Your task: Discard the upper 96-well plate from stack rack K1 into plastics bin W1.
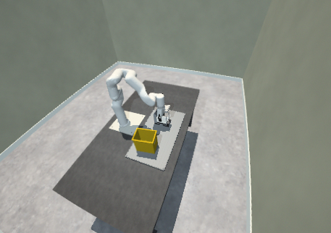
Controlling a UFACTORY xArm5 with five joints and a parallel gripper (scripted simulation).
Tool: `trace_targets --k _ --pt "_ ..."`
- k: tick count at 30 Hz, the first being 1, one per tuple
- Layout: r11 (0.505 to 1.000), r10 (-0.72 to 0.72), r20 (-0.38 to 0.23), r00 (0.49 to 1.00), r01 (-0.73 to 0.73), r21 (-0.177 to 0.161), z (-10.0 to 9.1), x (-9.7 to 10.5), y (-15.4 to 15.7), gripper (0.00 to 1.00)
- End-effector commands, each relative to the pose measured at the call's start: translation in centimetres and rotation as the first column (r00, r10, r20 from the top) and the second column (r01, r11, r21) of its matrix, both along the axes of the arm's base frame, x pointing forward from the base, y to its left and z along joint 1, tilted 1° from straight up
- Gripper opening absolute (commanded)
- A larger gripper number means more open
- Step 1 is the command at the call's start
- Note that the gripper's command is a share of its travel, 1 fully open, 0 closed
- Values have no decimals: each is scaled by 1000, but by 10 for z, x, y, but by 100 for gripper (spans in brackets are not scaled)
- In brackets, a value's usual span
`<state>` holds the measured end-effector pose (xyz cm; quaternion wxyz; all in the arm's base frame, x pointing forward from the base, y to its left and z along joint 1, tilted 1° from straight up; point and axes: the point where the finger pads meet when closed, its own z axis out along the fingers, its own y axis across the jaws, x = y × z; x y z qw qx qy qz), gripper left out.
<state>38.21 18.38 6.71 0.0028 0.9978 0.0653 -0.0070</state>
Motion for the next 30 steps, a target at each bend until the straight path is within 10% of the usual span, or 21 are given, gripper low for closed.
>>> trace_targets --k 1,30 --pt "1000 0 4 1000 0 2 -1 1 1 100" --pt "1000 0 4 1000 0 2 -15 1 1 100"
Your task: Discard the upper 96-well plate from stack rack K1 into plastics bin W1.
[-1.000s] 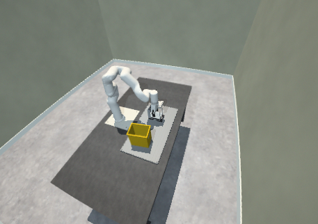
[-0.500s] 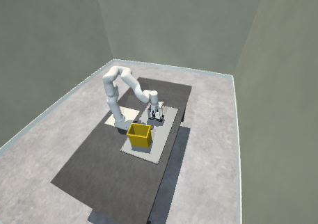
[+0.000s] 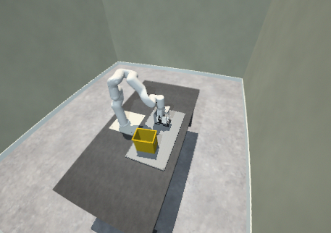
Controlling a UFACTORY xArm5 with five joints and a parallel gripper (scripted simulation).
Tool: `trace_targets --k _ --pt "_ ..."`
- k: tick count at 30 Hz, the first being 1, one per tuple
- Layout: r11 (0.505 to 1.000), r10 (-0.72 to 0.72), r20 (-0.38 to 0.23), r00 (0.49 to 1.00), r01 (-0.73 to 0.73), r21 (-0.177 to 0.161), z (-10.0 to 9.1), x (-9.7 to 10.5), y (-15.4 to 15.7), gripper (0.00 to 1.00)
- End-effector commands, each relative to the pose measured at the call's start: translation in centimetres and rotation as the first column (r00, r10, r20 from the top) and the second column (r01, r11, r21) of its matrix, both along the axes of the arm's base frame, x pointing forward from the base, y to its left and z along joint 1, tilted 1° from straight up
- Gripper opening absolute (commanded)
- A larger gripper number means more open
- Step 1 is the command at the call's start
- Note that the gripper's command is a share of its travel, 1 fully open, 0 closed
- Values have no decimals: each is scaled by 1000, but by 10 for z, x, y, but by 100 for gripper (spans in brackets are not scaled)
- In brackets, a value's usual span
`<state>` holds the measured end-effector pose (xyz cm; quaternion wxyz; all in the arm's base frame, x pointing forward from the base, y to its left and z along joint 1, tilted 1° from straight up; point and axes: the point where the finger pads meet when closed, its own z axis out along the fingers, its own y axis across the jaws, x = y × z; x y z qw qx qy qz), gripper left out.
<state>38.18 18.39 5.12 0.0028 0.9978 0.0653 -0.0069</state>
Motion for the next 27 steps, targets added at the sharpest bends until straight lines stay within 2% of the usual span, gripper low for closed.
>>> trace_targets --k 1,12,13,27 --pt "1000 0 4 1000 0 2 1 1 1 100" --pt "1000 0 4 1000 0 2 1 1 1 100" --pt "1000 0 4 1000 0 2 2 1 1 0" --pt "1000 0 4 1000 0 2 2 1 1 0"
